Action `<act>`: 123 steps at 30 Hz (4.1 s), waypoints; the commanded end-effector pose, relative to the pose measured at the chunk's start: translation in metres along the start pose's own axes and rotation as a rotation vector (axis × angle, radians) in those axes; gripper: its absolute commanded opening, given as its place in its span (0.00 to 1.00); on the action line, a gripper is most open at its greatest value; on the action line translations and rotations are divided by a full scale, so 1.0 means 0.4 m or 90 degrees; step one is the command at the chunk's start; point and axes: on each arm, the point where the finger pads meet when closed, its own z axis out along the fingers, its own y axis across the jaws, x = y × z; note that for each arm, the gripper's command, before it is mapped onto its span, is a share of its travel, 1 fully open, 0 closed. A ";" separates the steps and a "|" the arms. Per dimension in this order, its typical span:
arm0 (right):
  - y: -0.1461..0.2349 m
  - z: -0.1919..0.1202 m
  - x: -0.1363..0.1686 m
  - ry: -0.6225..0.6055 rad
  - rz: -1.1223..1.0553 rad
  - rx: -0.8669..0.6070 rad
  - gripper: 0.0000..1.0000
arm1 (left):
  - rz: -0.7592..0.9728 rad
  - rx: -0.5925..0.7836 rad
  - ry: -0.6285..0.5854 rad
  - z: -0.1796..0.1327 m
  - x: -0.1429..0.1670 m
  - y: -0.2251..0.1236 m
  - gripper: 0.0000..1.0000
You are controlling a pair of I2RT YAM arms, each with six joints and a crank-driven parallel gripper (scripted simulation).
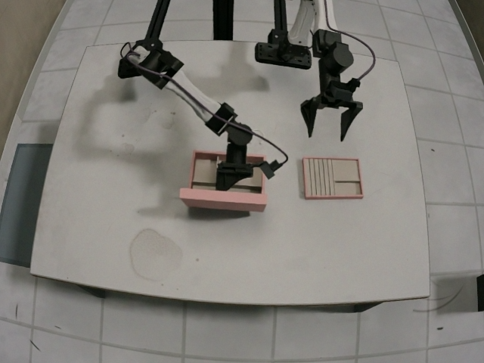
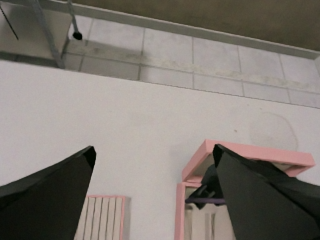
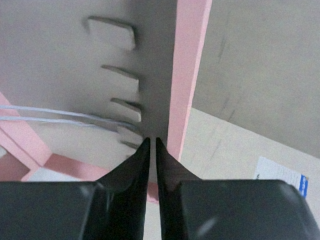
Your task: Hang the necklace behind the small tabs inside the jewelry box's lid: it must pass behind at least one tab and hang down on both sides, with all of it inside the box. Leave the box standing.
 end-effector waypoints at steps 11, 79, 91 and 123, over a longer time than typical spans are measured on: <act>-0.078 -0.017 -0.020 -0.008 0.041 0.028 0.05 | 0.006 0.012 -0.042 -0.010 -0.049 -0.011 1.00; -0.042 -0.188 0.029 0.016 0.016 0.005 0.00 | 0.006 0.012 -0.042 -0.010 -0.049 -0.011 1.00; -0.034 -0.182 0.014 0.000 0.000 0.001 0.00 | 0.006 0.012 -0.042 -0.010 -0.049 -0.011 1.00; -0.352 -0.072 0.534 -0.073 0.697 -0.034 0.00 | -0.005 0.017 0.014 -0.018 0.015 -0.018 1.00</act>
